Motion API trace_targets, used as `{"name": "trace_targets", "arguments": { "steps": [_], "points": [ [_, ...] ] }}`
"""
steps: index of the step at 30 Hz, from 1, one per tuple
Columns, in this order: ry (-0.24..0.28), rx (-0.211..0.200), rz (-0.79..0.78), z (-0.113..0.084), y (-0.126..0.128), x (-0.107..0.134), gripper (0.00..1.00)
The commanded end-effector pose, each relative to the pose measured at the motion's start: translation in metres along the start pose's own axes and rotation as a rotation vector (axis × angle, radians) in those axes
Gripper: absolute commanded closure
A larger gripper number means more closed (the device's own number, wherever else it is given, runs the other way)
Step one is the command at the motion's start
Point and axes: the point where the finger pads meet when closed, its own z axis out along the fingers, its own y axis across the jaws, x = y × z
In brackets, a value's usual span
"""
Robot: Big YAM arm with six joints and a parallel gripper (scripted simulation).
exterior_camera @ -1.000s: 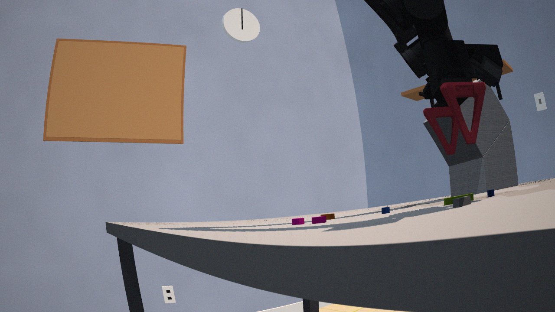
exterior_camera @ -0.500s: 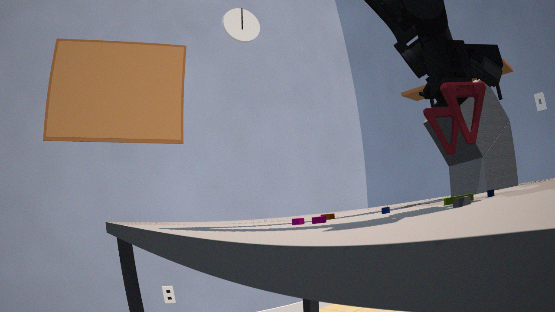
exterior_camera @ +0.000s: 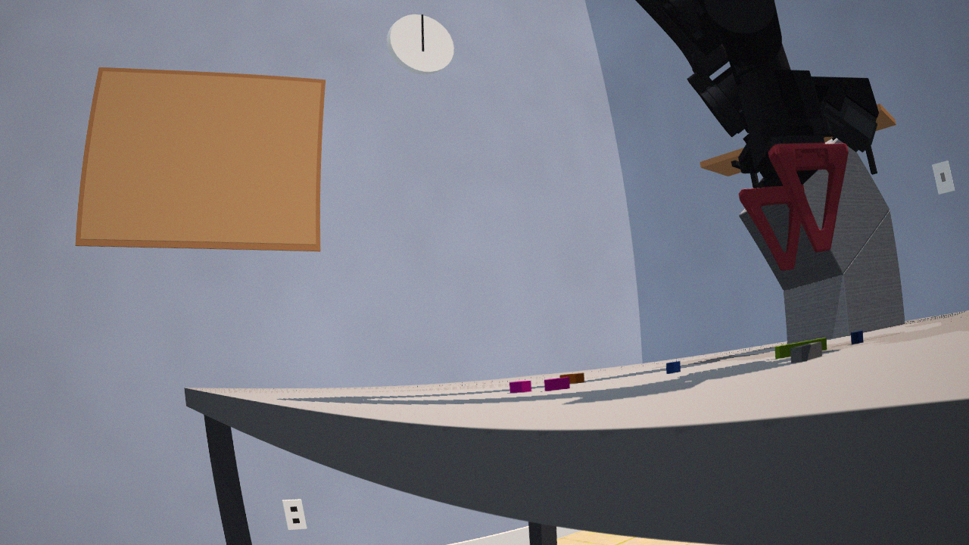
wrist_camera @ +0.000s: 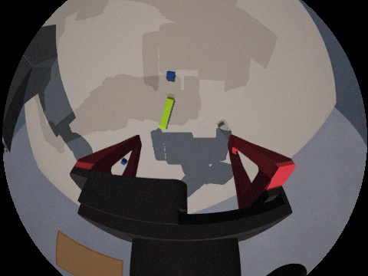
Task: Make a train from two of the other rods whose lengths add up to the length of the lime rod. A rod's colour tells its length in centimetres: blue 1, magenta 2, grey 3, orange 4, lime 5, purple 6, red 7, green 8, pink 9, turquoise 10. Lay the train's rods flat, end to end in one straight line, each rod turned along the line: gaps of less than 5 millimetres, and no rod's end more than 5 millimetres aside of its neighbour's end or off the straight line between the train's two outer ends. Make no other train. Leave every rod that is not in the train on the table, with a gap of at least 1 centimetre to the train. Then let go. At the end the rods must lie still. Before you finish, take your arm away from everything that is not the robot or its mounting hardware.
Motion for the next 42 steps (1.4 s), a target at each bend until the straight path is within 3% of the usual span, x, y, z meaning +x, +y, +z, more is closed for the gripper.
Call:
{"name": "trace_targets", "arguments": {
  "steps": [1,26,34,42],
  "points": [
    [0.003,0.001,0.018,0.001,-0.004,0.005,0.0],
    [0.004,0.008,0.056,-0.002,-0.003,0.01,0.0],
    [0.001,0.02,0.261,-0.003,0.001,0.027,0.0],
    [-0.008,0.006,0.446,0.0,0.016,0.036,0.0]
  ]
}}
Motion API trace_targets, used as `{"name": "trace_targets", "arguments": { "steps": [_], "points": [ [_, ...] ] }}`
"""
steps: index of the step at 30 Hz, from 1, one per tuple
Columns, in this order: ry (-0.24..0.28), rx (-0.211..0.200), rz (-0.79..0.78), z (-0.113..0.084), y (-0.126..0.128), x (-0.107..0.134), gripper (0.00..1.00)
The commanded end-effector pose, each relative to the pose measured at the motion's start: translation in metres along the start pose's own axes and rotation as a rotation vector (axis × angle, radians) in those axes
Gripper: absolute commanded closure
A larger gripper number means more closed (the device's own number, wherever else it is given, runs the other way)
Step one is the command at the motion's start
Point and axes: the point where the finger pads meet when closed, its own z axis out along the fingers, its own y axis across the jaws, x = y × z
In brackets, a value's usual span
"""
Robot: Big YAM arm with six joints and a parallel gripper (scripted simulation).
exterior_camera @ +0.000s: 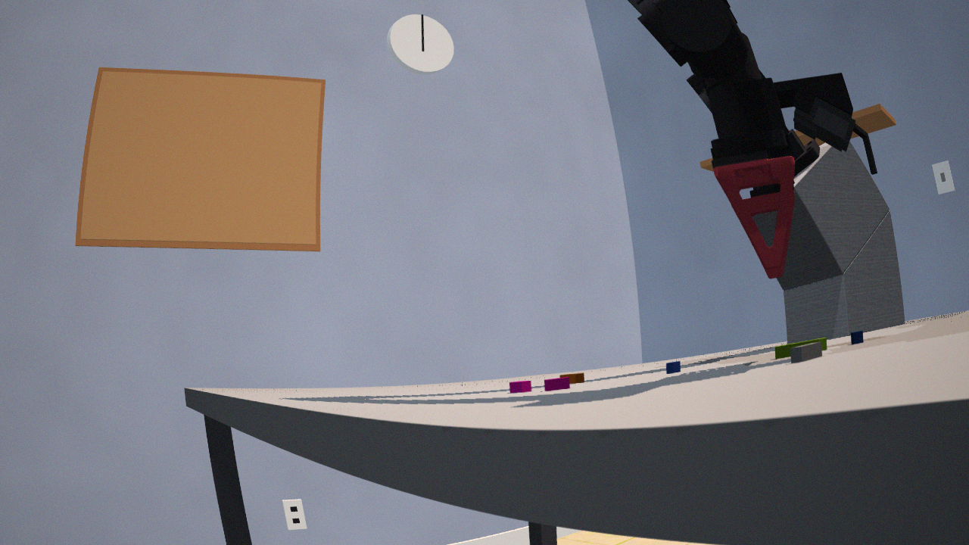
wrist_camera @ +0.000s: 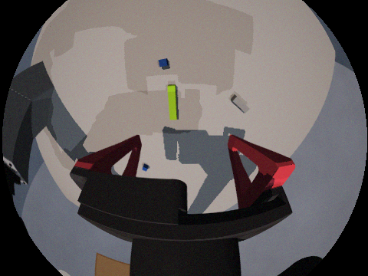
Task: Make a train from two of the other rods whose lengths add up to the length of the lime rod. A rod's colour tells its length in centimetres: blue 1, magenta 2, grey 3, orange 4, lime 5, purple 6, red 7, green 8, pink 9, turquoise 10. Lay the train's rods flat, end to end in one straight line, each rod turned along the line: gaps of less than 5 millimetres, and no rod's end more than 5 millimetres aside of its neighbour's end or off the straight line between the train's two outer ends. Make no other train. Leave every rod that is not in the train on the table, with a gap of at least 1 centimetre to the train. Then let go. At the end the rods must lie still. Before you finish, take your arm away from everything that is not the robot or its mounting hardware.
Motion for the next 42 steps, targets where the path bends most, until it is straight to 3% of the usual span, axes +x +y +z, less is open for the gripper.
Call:
{"name": "trace_targets", "arguments": {
  "steps": [1,2,3,6,7,11,12,18,19,23,24,28,29,35,36,39,41,42],
  "points": [
    [0.003,0.02,0.12,-0.005,-0.004,0.011,0.0],
    [0.008,0.03,0.125,-0.005,-0.014,0.013,0.0],
    [0.002,0.029,0.201,-0.006,-0.008,0.018,0.0],
    [0.006,0.025,0.2,-0.005,-0.008,0.018,0.0],
    [-0.001,0.017,0.28,-0.004,0.0,0.023,0.0],
    [0.002,0.007,0.276,0.001,-0.002,0.022,0.0],
    [-0.003,0.015,0.368,-0.003,0.002,0.03,0.0],
    [0.0,0.02,0.37,-0.002,-0.005,0.031,0.0],
    [-0.005,0.015,0.463,-0.002,0.004,0.037,0.0],
    [-0.001,0.019,0.465,-0.002,-0.002,0.039,0.0],
    [-0.006,0.013,0.561,-0.002,0.007,0.044,0.0],
    [-0.003,0.009,0.56,0.001,0.002,0.045,0.0],
    [-0.008,0.011,0.664,-0.001,0.01,0.052,0.0],
    [-0.005,0.018,0.667,-0.001,0.003,0.054,0.0],
    [-0.009,0.01,0.771,-0.001,0.013,0.06,0.0],
    [-0.007,0.025,0.776,-0.003,0.004,0.064,0.0],
    [-0.008,0.014,0.767,0.0,0.006,0.06,0.0],
    [-0.01,0.01,0.881,-0.001,0.016,0.068,0.0]
  ]
}}
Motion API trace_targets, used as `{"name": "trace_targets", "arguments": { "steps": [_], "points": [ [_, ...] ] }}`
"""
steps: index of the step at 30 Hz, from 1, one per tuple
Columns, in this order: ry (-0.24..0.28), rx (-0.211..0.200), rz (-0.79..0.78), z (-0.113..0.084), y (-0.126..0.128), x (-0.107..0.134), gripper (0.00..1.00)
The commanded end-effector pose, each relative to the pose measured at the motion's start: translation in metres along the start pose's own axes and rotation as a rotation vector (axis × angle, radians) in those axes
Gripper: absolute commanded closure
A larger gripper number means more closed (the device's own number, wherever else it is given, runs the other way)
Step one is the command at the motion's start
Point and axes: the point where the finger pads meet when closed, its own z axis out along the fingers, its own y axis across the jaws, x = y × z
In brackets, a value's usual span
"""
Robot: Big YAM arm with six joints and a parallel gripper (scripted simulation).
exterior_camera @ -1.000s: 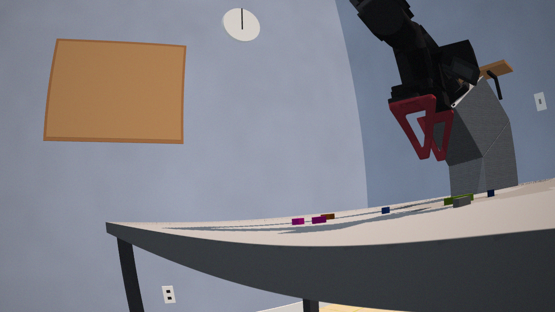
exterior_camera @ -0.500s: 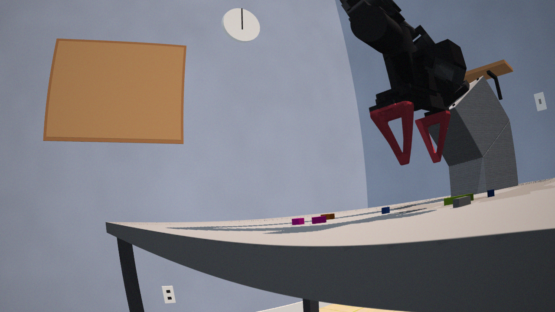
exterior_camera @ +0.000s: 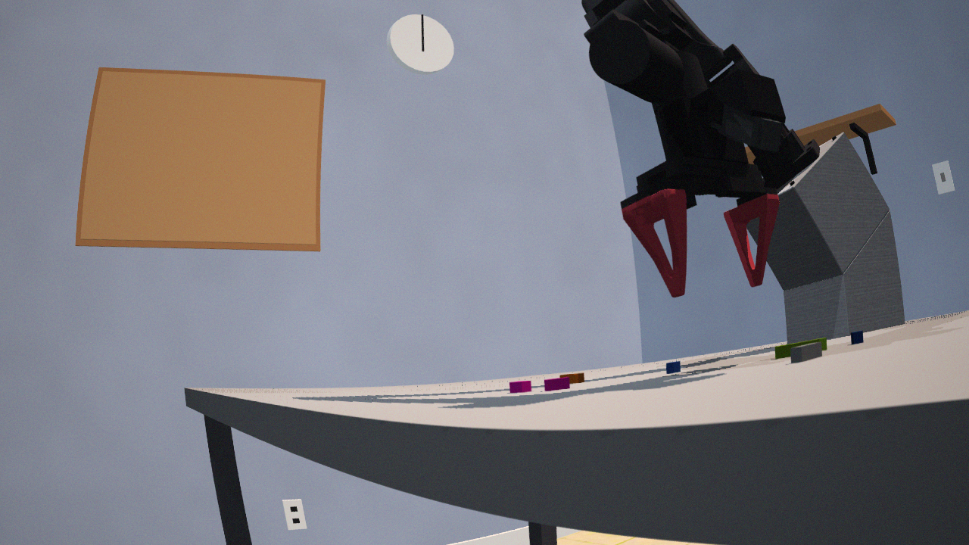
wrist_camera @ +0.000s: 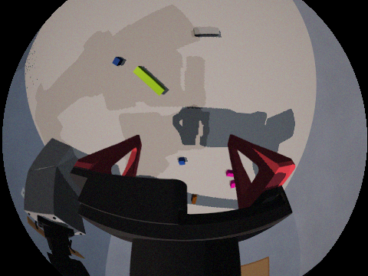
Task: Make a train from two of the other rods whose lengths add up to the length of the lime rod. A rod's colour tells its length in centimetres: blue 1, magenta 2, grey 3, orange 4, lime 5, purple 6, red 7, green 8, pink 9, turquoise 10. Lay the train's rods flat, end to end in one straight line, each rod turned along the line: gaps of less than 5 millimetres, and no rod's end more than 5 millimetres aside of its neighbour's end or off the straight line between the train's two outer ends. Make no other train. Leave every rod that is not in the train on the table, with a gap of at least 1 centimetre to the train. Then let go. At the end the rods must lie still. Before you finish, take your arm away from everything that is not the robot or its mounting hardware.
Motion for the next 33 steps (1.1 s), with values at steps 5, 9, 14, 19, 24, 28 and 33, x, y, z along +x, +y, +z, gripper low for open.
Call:
{"name": "trace_targets", "arguments": {
  "steps": [5,9,14,19,24,28,33],
  "points": [
    [-0.01,0.026,0.145,-0.005,-0.015,0.005,0.0],
    [-0.011,0.023,0.264,-0.006,-0.014,0.019,0.0],
    [-0.013,0.023,0.378,-0.006,-0.017,0.027,0.0],
    [-0.005,0.016,0.371,-0.002,-0.018,0.025,0.0],
    [-0.017,0.035,0.496,-0.008,-0.027,0.035,0.0],
    [-0.015,0.022,0.607,-0.006,-0.021,0.045,0.0],
    [-0.016,0.023,0.599,-0.004,-0.025,0.04,0.0]
  ]
}}
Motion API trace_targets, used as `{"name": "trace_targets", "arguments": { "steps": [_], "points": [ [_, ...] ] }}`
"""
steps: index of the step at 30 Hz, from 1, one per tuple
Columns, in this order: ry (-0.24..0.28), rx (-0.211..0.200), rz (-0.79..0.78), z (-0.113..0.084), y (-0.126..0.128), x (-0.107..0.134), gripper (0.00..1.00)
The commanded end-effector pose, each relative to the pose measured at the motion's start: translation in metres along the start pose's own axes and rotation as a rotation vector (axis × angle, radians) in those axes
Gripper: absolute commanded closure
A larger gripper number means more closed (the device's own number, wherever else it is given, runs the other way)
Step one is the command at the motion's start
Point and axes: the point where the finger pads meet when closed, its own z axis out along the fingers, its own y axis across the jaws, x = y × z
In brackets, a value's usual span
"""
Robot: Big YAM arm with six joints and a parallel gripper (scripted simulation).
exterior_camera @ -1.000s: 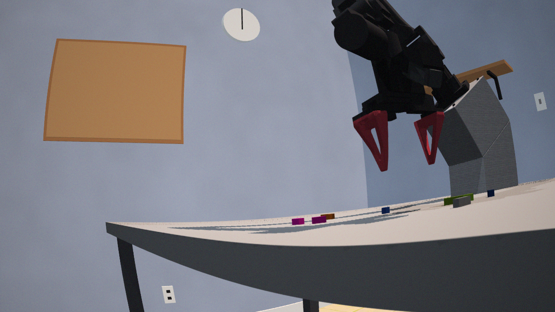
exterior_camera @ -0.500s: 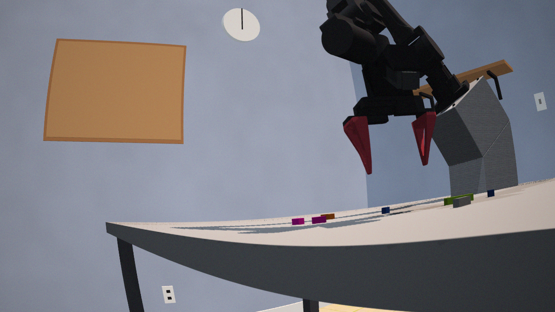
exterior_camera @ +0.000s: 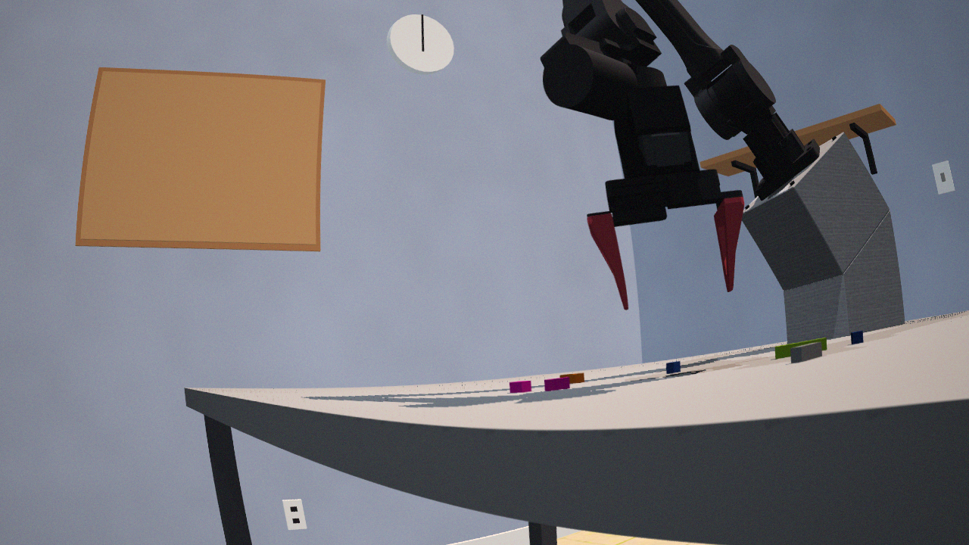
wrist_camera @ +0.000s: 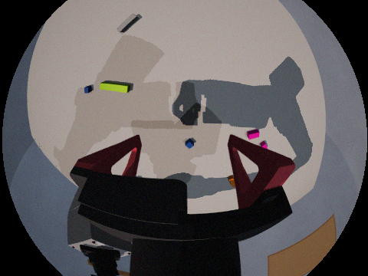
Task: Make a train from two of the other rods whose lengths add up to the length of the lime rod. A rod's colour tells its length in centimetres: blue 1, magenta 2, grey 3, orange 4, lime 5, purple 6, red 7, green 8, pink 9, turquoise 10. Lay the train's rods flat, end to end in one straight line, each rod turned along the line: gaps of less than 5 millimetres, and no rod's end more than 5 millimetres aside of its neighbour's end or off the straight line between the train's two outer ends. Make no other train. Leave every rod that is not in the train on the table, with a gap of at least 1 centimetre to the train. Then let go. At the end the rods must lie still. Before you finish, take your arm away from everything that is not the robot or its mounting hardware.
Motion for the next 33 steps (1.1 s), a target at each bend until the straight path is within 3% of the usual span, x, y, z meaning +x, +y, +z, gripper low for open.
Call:
{"name": "trace_targets", "arguments": {
  "steps": [1,2,6,8,9,12,15,16,22,23,28,29,33],
  "points": [
    [-0.024,0.012,0.043,-0.004,-0.004,-0.01,0.0],
    [-0.024,0.017,0.175,-0.006,-0.014,0.004,0.0],
    [-0.03,0.026,0.178,-0.007,-0.021,-0.002,0.0],
    [-0.025,0.011,0.157,-0.004,-0.011,-0.004,0.0],
    [-0.025,0.017,0.288,-0.007,-0.02,0.011,0.0],
    [-0.039,0.032,0.294,-0.01,-0.03,0.003,0.0],
    [-0.028,0.013,0.271,-0.005,-0.018,0.002,0.0],
    [-0.028,0.017,0.4,-0.007,-0.026,0.017,0.0],
    [-0.028,0.012,0.383,-0.005,-0.024,0.009,0.0],
    [-0.029,0.017,0.509,-0.008,-0.032,0.024,0.0],
    [-0.04,0.028,0.512,-0.01,-0.039,0.018,0.0],
    [-0.032,0.018,0.615,-0.008,-0.037,0.03,0.0],
    [-0.024,0.018,0.613,-0.005,-0.039,0.028,0.0]
  ]
}}
